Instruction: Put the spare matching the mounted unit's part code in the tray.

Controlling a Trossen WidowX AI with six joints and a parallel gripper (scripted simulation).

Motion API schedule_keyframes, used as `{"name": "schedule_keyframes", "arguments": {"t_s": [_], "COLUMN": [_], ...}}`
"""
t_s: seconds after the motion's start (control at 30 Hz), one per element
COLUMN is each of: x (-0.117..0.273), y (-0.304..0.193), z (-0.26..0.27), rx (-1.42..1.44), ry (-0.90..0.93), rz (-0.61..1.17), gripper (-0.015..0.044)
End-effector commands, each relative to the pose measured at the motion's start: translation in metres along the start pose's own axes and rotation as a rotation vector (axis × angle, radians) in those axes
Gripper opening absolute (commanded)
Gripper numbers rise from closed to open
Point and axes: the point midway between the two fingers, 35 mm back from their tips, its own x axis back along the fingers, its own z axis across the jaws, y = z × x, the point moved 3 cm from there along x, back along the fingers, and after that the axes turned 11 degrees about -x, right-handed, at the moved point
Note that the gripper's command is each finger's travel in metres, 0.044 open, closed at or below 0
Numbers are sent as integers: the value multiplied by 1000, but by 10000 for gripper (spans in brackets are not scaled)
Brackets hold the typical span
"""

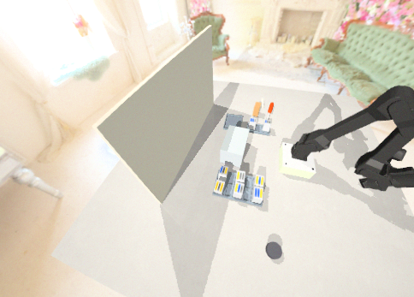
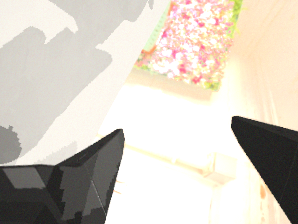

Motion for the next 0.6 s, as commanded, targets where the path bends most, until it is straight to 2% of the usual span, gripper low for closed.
{"name": "schedule_keyframes", "arguments": {"t_s": [0.0,0.2,0.27,0.57], "x": [0,1,8,87], "y": [0,-2,-16,-88], "z": [0,0,3,34], "rx": [0,-2,-16,-393], "ry": [0,4,35,141], "rz": [0,8,75,415], "gripper": [426,440,440,440]}}
